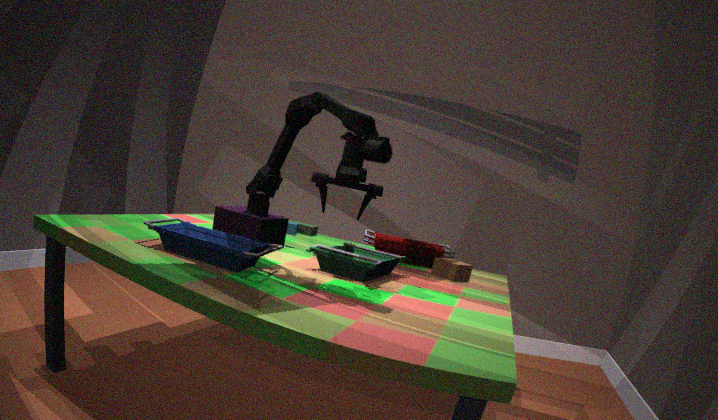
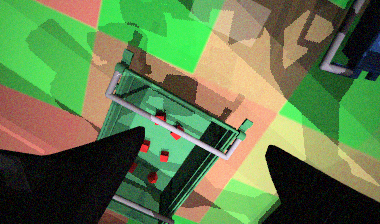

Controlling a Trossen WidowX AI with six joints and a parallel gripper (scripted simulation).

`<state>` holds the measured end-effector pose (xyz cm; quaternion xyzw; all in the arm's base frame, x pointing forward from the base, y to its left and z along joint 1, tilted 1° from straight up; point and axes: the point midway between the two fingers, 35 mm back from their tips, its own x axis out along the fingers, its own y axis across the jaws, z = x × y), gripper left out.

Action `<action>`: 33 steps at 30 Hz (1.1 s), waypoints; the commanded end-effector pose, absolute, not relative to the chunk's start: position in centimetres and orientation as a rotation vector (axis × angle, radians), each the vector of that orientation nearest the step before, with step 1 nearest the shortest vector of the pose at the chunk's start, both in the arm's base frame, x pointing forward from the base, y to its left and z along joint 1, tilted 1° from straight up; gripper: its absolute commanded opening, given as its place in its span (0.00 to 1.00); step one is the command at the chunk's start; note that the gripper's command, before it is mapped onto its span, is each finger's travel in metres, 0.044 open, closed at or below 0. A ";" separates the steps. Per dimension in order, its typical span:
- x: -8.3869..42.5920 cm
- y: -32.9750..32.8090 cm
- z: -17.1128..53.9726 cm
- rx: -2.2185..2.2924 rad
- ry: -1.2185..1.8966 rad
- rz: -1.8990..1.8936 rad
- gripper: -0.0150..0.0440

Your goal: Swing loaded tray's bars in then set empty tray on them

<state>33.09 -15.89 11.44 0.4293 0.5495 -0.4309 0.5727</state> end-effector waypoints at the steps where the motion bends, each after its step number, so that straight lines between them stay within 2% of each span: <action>1: 28.4 -20.9 10.2 1.265 1.135 -1.255 1.00; 9: 16.8 -27.6 7.1 1.750 0.701 -1.732 1.00; 17: 5.4 -28.6 4.3 2.141 0.126 -2.111 1.00; 33: 5.2 -28.9 1.6 2.148 0.111 -2.119 1.00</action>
